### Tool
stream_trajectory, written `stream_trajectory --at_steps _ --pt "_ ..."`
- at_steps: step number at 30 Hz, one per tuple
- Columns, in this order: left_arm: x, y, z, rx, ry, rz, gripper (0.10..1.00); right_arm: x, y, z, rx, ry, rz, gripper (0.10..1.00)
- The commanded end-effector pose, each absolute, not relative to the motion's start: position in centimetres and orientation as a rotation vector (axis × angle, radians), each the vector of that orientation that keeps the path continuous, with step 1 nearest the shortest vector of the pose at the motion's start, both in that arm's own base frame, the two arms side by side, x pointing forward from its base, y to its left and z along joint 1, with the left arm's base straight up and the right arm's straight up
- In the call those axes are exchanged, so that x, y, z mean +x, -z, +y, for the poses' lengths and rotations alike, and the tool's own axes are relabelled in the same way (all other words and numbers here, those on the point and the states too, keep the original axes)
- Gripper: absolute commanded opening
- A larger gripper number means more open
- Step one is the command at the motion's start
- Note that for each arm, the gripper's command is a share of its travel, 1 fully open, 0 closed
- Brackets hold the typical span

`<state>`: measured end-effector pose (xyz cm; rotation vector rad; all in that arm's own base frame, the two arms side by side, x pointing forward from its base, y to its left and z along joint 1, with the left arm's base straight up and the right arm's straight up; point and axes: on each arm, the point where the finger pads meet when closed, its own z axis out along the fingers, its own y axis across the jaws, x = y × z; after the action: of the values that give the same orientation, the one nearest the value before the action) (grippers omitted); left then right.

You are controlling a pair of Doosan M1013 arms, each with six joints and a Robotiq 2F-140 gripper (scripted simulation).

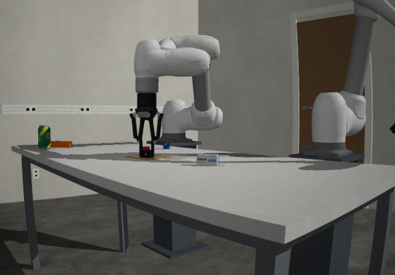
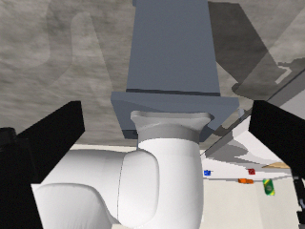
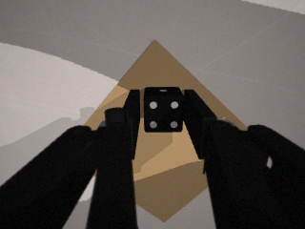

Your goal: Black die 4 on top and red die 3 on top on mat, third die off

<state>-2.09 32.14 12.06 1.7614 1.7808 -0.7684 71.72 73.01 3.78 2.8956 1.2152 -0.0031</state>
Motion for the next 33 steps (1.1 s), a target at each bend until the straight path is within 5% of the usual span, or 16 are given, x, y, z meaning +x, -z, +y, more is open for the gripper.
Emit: stream_trajectory --at_steps 1,20,33 --pt "-2.1 -12.1 32.2 1.762 0.768 1.782 1.0 71.8 -4.0 73.1 2.897 0.0 1.216 0.329" --pt "-2.1 -12.1 32.2 1.762 0.768 1.782 1.0 71.7 -4.5 73.1 2.897 0.0 1.216 0.351" --pt "-2.1 -12.1 32.2 1.762 0.768 1.782 1.0 71.7 -10.7 73.1 2.897 0.0 1.216 0.351"
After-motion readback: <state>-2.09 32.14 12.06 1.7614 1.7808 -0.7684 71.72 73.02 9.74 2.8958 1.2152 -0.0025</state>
